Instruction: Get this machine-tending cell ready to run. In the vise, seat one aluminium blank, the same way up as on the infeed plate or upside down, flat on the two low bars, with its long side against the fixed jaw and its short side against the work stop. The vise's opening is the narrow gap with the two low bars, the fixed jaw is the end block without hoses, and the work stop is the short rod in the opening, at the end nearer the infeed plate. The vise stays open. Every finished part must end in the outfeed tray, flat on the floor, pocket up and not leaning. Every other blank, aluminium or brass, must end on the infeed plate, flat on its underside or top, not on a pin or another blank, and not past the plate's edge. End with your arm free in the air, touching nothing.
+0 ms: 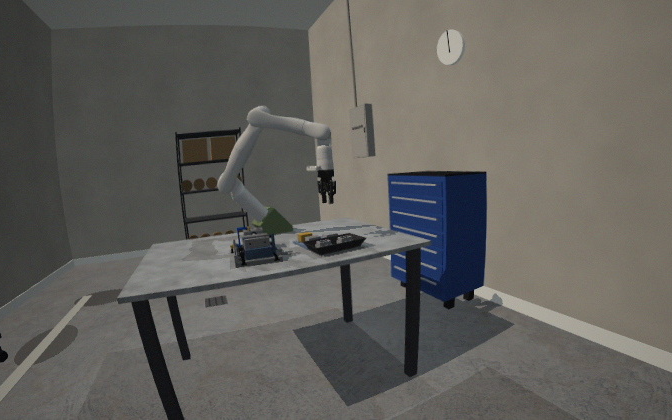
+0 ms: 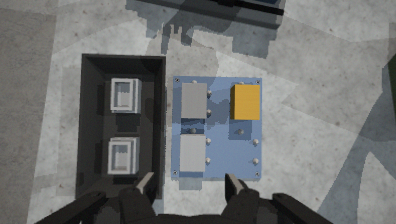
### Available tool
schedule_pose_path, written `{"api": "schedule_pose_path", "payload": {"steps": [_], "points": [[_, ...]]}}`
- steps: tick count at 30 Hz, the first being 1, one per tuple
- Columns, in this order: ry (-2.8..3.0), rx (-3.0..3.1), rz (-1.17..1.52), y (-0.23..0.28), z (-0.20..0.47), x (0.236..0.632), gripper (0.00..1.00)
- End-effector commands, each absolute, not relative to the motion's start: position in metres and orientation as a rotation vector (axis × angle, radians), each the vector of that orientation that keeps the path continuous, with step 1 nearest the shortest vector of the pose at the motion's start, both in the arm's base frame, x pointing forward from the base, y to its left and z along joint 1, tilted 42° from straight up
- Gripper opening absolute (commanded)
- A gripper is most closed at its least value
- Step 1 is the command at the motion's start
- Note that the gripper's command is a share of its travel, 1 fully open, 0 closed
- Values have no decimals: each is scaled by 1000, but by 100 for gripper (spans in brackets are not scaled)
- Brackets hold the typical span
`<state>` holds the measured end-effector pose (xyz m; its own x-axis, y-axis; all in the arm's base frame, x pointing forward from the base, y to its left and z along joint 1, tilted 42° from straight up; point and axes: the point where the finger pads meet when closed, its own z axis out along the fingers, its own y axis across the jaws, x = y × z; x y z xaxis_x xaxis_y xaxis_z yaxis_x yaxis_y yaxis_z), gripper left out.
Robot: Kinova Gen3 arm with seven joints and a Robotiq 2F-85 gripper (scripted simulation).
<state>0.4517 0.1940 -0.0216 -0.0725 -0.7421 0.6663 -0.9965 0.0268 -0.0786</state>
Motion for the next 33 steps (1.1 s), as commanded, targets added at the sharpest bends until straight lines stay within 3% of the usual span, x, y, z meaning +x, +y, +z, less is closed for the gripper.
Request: {"api": "schedule_pose_path", "payload": {"steps": [1,33], "points": [[-1867,1764,759,195,-21,452,67],[-1867,1766,760,167,-53,453,67]]}}
